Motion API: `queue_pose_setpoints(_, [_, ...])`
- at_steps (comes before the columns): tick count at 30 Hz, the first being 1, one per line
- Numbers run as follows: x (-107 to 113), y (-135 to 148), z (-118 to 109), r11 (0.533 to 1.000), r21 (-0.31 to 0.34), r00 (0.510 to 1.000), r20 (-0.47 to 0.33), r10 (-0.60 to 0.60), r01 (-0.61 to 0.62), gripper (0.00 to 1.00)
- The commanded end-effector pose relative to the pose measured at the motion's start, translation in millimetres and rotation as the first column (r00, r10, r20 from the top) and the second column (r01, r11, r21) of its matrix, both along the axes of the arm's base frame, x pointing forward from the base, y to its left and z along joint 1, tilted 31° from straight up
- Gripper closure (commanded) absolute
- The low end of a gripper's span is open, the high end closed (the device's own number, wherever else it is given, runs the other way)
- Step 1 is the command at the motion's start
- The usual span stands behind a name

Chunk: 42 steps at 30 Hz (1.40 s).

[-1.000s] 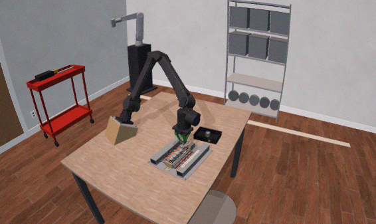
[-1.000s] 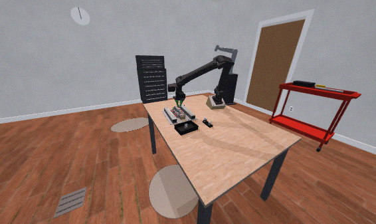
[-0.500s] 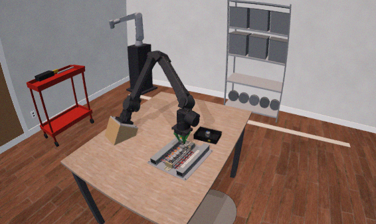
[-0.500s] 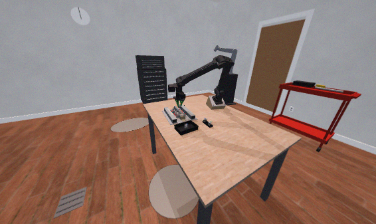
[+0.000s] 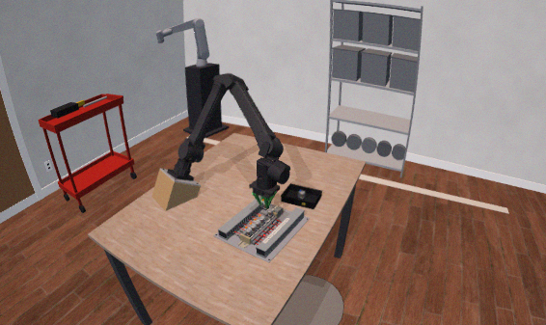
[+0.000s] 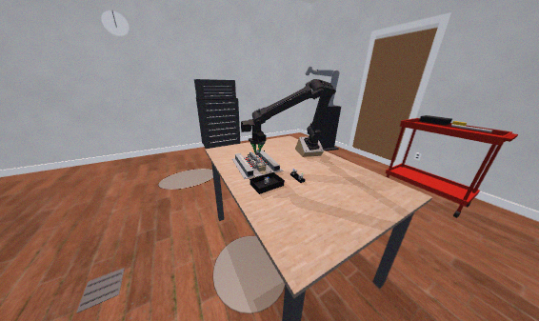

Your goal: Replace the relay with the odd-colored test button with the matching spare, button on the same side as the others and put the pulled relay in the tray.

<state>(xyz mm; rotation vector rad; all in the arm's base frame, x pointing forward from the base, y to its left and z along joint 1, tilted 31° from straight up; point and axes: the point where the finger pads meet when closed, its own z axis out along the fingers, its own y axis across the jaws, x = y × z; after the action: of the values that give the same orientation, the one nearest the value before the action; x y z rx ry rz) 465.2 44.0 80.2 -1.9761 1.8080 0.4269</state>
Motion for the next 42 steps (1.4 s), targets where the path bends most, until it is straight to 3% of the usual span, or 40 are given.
queue_pose_setpoints(1, [16,5,21,1.0,-0.001,0.998,0.065,0.007,-0.007,1.0])
queue_pose_setpoints(25, [16,6,19,1.0,-0.001,0.998,0.062,0.006,-0.006,1.0])
queue_pose_setpoints(42, [8,8,1,1.0,0.002,1.0,0.024,0.003,-0.003,1.0])
